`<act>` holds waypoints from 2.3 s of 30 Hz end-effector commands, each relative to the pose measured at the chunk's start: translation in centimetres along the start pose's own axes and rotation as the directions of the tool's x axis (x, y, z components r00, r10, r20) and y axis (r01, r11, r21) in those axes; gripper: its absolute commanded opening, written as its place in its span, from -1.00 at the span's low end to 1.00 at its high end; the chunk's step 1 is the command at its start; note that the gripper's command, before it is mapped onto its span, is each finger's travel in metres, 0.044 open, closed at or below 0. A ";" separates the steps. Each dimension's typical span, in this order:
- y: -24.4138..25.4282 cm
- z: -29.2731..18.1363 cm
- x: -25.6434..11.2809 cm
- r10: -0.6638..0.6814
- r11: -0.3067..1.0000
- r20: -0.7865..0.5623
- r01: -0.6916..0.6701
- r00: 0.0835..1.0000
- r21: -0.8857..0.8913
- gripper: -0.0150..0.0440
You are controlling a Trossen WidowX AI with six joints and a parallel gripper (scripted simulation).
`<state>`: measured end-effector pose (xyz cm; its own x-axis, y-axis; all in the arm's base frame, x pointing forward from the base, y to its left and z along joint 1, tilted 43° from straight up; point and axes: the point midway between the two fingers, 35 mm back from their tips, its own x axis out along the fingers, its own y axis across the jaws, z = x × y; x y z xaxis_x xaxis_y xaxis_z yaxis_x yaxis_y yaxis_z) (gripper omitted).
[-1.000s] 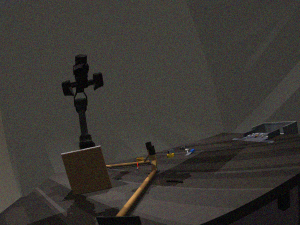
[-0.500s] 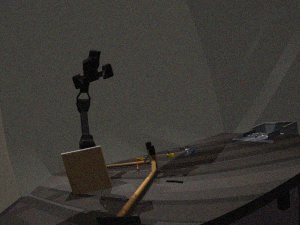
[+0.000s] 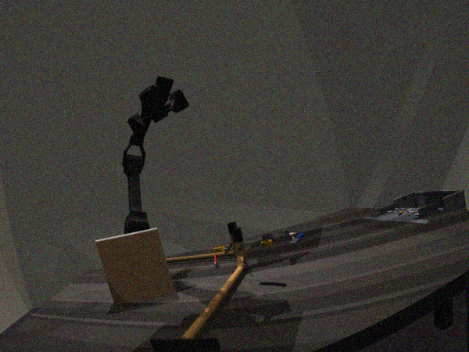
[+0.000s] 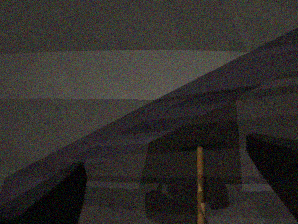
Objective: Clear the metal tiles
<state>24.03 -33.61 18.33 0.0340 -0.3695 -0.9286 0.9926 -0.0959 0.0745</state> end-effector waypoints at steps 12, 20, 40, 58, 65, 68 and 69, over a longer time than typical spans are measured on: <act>3.2 -1.1 -4.5 0.012 0.977 0.094 -0.032 0.996 0.212 1.00; 4.8 -2.0 -7.1 0.027 0.942 0.142 -0.073 0.989 0.327 1.00; 7.6 -4.8 -13.8 0.090 0.781 0.260 -0.230 0.962 0.581 1.00; 8.7 -7.5 -19.9 0.172 0.540 0.353 -0.387 0.920 0.747 1.00; 8.8 -7.9 -20.6 0.183 0.507 0.362 -0.404 0.914 0.762 1.00; 8.9 -8.0 -20.2 0.180 0.527 0.352 -0.392 0.918 0.754 1.00; 8.9 -8.0 -20.2 0.180 0.527 0.352 -0.392 0.918 0.754 1.00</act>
<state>33.02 -19.58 34.97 0.1694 -0.6844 -0.7092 0.4145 -0.6033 0.6813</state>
